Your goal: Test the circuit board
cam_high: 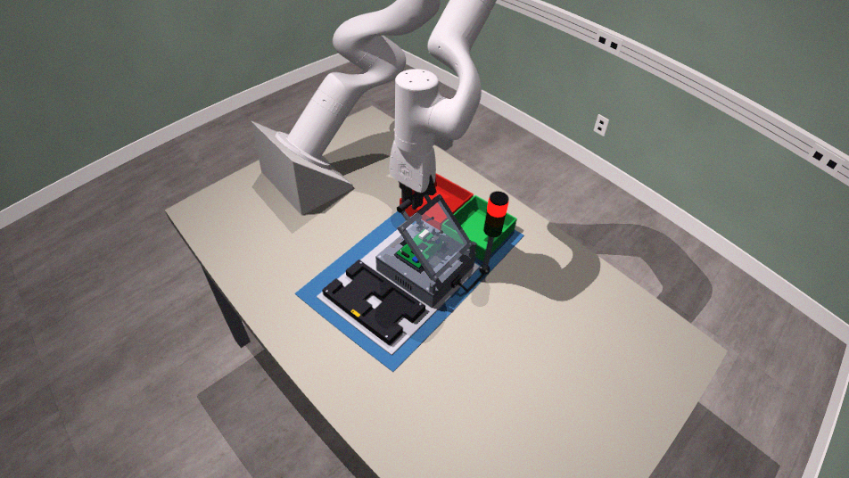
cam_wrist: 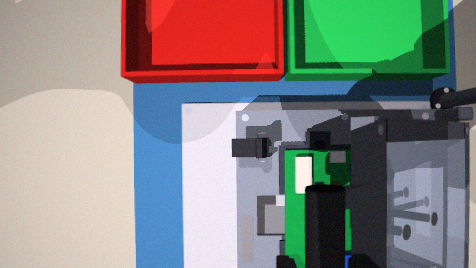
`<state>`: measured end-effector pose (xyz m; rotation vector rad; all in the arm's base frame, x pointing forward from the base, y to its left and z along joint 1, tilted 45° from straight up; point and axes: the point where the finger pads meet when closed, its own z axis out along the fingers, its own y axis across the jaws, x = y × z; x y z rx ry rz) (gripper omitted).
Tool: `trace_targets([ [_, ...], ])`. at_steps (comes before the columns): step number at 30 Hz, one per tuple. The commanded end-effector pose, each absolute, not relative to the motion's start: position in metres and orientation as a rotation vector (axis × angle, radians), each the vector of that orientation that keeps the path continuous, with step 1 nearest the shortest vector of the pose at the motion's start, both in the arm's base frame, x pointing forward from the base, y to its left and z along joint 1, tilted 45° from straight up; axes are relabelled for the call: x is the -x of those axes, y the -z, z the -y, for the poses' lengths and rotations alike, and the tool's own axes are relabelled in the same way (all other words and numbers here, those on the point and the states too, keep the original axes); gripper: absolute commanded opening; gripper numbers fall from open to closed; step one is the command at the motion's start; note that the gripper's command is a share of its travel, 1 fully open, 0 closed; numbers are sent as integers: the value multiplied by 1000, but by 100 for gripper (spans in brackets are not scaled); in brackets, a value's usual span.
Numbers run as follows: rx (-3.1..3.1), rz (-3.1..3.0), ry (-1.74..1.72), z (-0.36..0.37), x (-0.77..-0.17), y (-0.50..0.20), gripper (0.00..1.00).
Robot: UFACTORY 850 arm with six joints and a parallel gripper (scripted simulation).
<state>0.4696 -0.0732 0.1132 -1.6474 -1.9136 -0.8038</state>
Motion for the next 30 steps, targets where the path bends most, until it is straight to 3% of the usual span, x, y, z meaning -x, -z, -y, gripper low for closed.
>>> trace_targets([
  [1,1648,1915,805,74,-470,-114,28],
  [30,1648,1915,805,72,-470,-112,28],
])
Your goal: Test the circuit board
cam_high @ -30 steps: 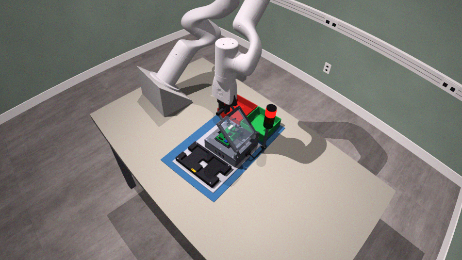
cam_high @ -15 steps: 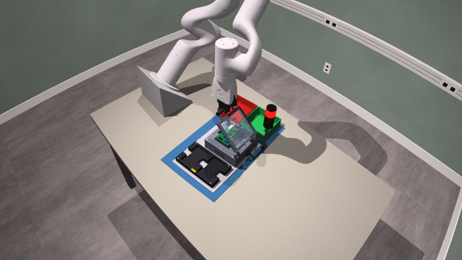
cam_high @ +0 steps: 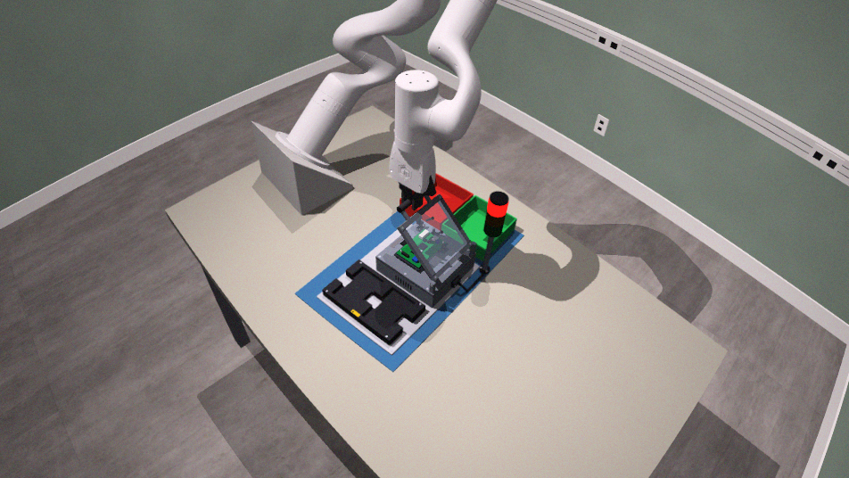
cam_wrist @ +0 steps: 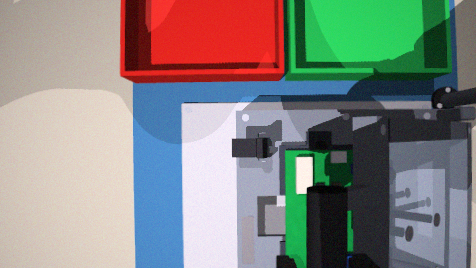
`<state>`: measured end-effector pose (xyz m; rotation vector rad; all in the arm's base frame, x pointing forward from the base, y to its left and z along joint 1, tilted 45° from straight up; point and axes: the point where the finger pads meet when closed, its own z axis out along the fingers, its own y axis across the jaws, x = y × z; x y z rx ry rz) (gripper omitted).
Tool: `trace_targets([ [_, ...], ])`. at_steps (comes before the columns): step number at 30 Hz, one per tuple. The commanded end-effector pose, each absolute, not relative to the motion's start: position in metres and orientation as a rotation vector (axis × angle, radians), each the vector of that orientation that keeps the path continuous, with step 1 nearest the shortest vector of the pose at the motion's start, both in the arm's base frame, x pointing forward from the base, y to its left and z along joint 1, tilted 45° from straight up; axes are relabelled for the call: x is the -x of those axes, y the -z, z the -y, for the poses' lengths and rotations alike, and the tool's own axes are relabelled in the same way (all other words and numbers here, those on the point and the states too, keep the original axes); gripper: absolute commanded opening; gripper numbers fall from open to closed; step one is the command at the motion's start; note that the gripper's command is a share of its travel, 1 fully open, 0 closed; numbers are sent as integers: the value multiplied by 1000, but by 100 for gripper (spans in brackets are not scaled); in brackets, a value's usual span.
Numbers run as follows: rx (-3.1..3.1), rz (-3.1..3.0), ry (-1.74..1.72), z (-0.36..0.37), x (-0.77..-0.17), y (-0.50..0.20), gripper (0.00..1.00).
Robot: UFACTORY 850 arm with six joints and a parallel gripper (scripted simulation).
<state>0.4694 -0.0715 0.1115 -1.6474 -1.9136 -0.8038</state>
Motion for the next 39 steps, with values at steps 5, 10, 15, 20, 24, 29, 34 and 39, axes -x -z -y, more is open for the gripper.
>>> trace_targets([
  [5,1648,1915,805,72,-470,-112,28],
  [10,1648,1915,805,72,-470,-112,28],
  [15,1648,1915,805,72,-470,-112,0],
  [20,1648,1915,805,72,-470,-112,0],
  [24,1648,1915,805,72,-470,-112,0],
  [29,1648,1915,805,72,-470,-112,0],
  [34,1648,1915,805,72,-470,-112,0],
  [39,1648,1915,805,72,-470,-112,0],
])
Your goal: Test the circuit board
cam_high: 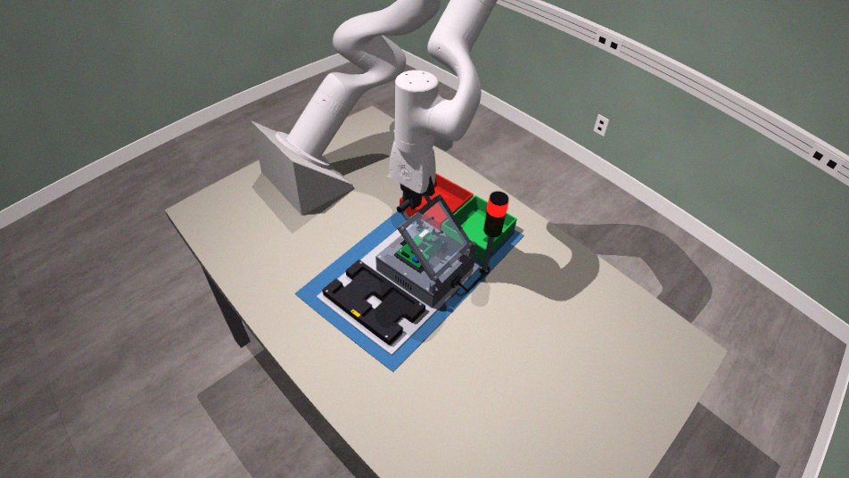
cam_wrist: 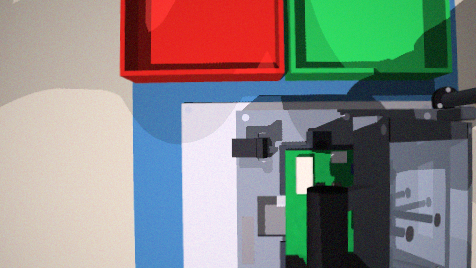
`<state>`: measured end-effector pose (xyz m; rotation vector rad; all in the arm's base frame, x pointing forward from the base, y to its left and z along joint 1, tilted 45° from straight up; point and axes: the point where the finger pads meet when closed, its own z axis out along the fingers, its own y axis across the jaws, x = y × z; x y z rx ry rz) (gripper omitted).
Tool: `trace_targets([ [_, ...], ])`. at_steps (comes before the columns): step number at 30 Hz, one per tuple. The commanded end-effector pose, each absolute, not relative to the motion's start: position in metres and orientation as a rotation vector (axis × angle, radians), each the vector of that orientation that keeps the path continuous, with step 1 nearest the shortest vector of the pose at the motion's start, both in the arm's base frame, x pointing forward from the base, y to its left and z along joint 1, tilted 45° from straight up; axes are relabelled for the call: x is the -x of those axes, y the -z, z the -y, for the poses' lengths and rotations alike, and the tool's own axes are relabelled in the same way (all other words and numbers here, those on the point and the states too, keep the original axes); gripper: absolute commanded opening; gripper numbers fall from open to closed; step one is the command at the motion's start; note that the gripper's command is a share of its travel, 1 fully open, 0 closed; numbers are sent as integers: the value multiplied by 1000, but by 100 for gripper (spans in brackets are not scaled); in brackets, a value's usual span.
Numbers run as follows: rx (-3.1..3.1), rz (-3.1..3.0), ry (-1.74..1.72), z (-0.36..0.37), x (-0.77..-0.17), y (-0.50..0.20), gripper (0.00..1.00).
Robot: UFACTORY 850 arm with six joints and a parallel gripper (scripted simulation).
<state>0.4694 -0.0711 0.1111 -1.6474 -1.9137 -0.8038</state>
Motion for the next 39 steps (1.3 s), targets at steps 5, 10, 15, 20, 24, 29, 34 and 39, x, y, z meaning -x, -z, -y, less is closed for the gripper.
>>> trace_targets([
  [5,1648,1915,805,72,-470,-112,0],
  [10,1648,1915,805,72,-470,-112,0],
  [15,1648,1915,805,72,-470,-112,0],
  [20,1648,1915,805,73,-472,-113,0],
  [24,1648,1915,805,77,-478,-119,0],
  [29,1648,1915,805,84,-489,-128,0],
  [34,1648,1915,805,88,-497,-134,0],
  [39,1648,1915,805,93,-510,-142,0],
])
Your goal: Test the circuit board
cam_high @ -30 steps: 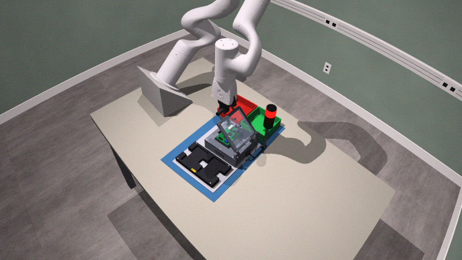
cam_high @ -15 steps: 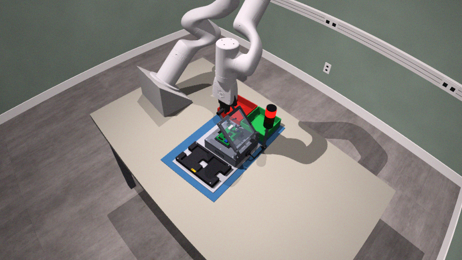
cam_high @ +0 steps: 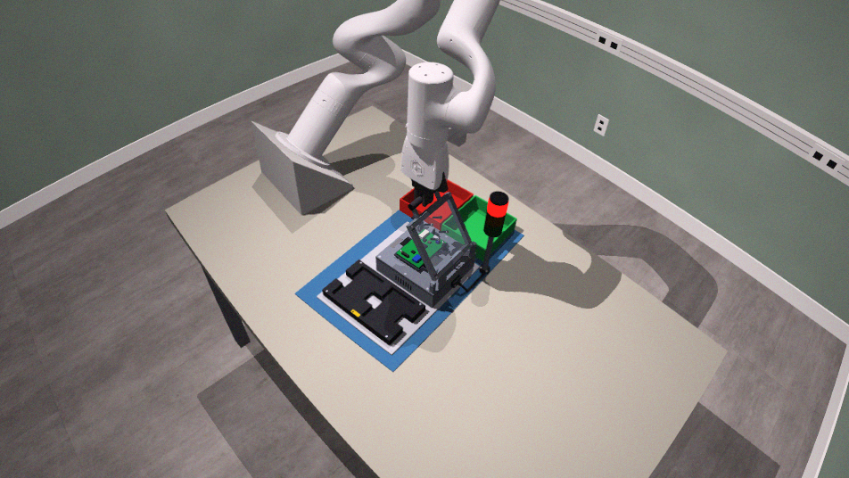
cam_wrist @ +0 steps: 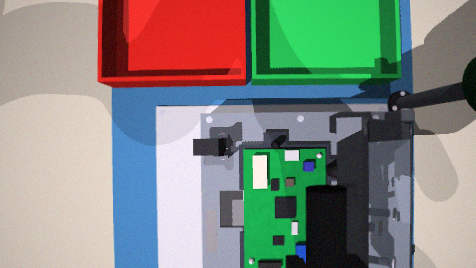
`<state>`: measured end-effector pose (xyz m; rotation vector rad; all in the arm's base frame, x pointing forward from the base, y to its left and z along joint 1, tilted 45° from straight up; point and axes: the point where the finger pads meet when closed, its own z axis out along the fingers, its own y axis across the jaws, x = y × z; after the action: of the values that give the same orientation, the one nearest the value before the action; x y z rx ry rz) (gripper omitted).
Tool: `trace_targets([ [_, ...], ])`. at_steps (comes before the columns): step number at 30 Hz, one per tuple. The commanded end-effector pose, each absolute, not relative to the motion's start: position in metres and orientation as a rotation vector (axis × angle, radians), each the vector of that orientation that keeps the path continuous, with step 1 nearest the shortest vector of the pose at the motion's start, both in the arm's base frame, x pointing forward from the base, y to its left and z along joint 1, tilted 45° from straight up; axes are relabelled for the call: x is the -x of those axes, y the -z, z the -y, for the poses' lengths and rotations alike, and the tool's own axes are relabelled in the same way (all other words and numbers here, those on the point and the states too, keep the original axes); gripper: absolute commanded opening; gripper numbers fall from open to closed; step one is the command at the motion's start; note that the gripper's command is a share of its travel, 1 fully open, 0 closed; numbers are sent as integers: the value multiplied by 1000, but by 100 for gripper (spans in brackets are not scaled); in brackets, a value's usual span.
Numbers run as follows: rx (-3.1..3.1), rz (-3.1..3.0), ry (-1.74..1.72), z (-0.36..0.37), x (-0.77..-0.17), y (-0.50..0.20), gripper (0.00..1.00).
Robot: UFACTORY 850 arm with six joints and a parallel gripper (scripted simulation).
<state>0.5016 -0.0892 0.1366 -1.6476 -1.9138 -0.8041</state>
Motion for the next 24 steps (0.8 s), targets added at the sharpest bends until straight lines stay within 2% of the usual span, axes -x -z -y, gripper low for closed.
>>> trace_targets([
  [1,1648,1915,805,94,-512,-143,0],
  [18,1648,1915,805,96,-519,-147,0],
  [19,1648,1915,805,96,-519,-147,28],
  [24,1648,1915,805,96,-519,-147,28],
])
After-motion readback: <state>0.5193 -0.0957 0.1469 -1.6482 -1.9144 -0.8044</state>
